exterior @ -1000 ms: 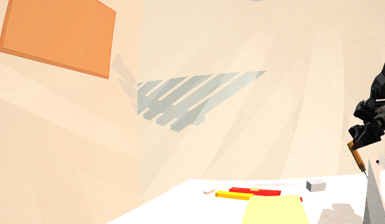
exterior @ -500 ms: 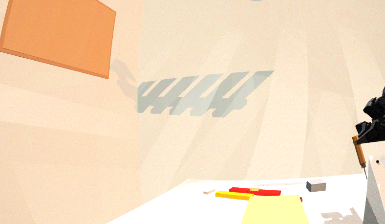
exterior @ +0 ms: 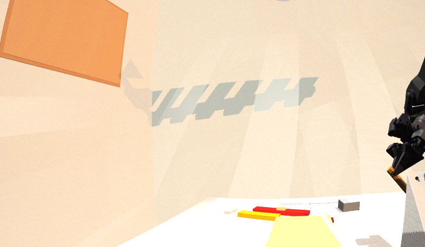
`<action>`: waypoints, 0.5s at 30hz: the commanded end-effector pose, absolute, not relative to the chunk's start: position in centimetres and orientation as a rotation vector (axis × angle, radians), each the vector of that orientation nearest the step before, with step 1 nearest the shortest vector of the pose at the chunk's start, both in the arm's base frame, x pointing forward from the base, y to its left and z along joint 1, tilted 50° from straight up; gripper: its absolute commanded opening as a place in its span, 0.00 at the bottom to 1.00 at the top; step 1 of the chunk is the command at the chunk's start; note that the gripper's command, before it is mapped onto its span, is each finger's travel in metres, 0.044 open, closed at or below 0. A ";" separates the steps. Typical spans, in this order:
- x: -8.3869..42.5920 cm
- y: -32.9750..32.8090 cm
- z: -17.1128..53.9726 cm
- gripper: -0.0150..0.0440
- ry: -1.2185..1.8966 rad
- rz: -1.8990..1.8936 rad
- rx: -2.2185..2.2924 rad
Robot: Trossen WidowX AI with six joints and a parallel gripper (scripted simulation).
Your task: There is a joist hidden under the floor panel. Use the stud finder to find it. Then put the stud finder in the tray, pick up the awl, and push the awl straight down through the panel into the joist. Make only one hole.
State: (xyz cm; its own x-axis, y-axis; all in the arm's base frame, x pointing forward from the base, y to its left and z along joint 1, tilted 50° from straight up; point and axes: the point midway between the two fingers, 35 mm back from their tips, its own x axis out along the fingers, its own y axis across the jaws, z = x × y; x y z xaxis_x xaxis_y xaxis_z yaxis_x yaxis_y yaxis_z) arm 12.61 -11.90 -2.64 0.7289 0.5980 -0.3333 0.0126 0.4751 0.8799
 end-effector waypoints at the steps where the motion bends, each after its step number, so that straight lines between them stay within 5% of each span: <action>1: 12.9 -11.5 -3.1 0.25 0.823 0.416 1.026; 15: 13.9 -10.9 -4.5 0.25 1.239 0.367 0.966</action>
State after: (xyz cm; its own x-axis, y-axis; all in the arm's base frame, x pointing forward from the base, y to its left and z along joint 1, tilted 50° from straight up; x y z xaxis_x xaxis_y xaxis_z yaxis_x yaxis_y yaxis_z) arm 13.53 -10.64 -4.22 0.4035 0.7179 -0.5673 0.2068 0.5323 0.8209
